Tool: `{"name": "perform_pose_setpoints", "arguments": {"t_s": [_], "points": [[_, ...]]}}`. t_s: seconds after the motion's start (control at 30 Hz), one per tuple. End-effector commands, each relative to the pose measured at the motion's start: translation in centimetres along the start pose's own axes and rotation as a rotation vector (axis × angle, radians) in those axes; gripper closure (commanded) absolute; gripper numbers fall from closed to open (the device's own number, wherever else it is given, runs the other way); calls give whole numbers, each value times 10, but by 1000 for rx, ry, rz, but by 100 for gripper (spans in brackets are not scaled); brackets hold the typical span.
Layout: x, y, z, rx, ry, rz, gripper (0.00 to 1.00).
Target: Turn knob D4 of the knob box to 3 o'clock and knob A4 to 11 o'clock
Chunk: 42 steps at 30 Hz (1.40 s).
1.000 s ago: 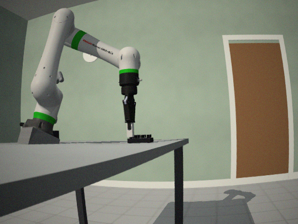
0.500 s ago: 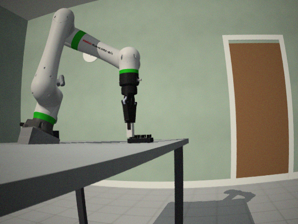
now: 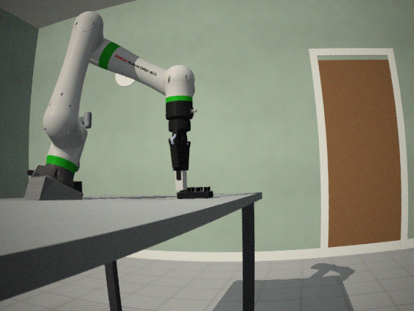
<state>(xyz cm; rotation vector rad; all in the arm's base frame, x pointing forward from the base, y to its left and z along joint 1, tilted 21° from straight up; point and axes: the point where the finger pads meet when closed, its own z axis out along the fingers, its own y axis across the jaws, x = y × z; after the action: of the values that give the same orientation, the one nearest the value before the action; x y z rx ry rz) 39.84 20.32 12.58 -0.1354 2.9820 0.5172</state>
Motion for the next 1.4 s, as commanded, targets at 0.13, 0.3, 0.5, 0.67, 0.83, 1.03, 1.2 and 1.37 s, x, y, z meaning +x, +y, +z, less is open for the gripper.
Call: {"name": "perform_pose_setpoints", "arguments": {"t_s": [0.13,0.3,0.5,0.67,0.83,1.03,1.2,1.37], "points": [[0,0,0,0,0,0,88],[0,0,0,0,0,0,88],[0,0,-6,0,0,0,88],[0,0,-16,0,0,0,88],[0,0,-28,0,0,0,88],[0,0,-38,0,0,0,88],[0,0,-38,0,0,0,88],[0,0,-38,0,0,0,88]]}}
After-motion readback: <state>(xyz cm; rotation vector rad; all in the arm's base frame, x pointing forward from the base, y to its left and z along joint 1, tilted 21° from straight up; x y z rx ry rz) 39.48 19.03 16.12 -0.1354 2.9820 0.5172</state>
